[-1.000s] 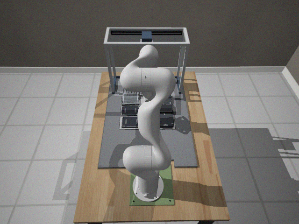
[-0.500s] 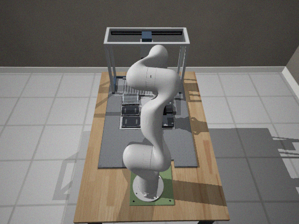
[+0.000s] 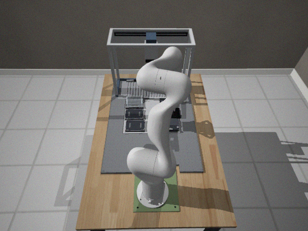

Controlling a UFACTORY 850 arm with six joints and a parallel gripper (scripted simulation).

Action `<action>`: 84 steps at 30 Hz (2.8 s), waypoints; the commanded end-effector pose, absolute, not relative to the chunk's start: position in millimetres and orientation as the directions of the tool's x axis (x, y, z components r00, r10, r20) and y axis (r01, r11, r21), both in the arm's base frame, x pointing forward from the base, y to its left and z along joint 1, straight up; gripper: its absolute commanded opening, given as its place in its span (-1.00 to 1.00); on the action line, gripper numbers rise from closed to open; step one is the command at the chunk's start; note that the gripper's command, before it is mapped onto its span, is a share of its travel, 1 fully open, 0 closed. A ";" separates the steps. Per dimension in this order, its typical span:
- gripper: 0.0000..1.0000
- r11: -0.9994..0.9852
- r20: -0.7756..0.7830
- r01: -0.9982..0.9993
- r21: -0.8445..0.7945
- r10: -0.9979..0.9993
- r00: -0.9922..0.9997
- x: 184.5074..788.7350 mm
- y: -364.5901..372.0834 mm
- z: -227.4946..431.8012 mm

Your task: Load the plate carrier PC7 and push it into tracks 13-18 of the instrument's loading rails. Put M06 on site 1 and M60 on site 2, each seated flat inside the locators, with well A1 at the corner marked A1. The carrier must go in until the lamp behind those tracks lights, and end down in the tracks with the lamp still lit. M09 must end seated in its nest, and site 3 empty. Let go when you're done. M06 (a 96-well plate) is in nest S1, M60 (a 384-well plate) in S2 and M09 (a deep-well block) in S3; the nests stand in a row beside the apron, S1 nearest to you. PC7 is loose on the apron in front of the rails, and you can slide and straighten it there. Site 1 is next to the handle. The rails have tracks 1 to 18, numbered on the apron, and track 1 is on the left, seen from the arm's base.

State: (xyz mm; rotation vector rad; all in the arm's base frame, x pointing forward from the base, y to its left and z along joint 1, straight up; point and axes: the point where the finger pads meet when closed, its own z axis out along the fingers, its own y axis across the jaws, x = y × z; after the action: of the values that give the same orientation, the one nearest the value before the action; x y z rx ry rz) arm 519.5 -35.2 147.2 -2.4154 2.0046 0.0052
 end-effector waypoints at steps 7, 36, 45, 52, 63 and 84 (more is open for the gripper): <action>-1.00 -0.185 -0.004 -0.983 -0.002 -0.983 0.185 520.8 -35.9 148.2; -1.00 -0.185 -0.004 -0.983 -0.002 -0.983 0.185 520.8 -35.7 118.3; -1.00 -0.185 -0.004 -0.983 -0.002 -0.983 0.185 520.8 -35.7 103.2; -1.00 -0.185 -0.004 -0.983 -0.002 -0.983 0.185 520.8 -35.6 94.9; -1.00 -0.185 -0.004 -0.983 -0.002 -0.983 0.185 520.8 -35.5 76.5; -1.00 -0.185 -0.004 -0.983 -0.002 -0.983 0.185 520.7 -35.4 51.0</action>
State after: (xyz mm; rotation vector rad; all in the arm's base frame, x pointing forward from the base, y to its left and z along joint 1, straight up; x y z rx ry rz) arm 519.4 -35.3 50.4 -2.4160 2.0041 0.0067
